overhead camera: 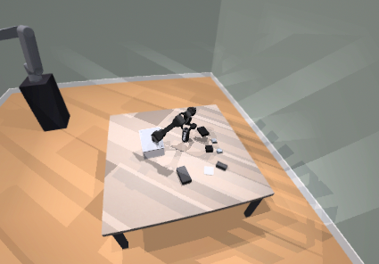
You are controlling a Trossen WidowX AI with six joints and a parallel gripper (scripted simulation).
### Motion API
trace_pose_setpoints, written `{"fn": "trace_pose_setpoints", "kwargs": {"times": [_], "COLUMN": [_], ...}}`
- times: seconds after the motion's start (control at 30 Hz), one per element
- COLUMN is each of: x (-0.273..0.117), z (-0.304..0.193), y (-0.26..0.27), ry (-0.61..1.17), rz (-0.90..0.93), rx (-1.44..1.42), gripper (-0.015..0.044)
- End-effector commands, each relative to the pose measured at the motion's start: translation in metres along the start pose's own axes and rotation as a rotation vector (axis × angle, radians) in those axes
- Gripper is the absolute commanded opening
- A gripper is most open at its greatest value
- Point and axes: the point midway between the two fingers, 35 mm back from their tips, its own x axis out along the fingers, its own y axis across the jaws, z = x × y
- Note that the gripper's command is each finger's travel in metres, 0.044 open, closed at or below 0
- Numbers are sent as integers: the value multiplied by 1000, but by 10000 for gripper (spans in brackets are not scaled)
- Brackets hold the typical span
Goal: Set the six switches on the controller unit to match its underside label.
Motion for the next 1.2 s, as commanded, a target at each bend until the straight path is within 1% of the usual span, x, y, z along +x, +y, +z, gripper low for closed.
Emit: {"fn": "trace_pose_setpoints", "kwargs": {"times": [0.0,1.17], "x": [1,6], "z": [-7,-35], "y": [0,0], "ry": [7,8], "rz": [-3,-3], "rx": [-5,-5], "gripper": [337,337]}}
